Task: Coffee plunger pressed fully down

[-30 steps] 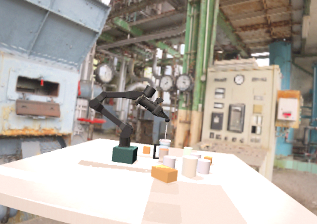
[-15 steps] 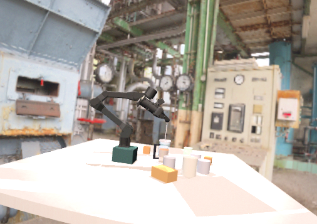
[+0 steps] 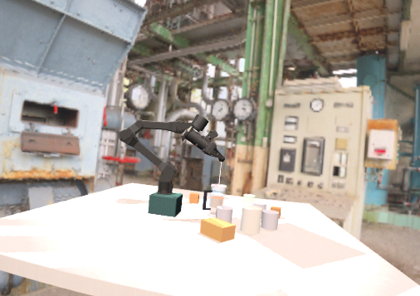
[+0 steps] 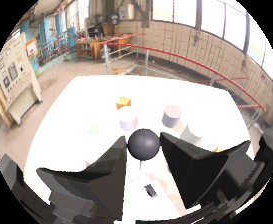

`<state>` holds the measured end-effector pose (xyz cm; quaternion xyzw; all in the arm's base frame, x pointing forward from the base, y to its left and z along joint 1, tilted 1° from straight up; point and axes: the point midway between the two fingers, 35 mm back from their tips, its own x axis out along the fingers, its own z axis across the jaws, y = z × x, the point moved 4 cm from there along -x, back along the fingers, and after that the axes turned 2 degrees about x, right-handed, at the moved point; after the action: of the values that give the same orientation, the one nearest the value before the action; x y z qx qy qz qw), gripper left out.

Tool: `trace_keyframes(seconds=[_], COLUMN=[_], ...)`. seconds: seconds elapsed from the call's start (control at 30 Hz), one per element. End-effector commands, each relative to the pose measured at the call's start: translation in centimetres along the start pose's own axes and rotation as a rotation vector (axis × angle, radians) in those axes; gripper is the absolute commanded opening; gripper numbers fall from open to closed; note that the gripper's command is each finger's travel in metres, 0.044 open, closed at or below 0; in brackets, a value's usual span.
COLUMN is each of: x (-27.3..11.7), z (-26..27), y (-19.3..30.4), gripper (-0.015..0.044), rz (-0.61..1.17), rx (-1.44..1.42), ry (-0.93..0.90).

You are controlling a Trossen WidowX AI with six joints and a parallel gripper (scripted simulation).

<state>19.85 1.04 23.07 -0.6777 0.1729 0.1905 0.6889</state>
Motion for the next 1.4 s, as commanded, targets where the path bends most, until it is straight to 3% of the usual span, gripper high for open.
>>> trace_keyframes(seconds=[0.0,1.37], x=[0.3,4.4], z=[0.0,-0.2], y=[0.3,5.6], gripper=[0.0129,0.0129], rz=[0.002,0.001], rx=[-0.003,-0.003], ry=[-0.001,-0.001])
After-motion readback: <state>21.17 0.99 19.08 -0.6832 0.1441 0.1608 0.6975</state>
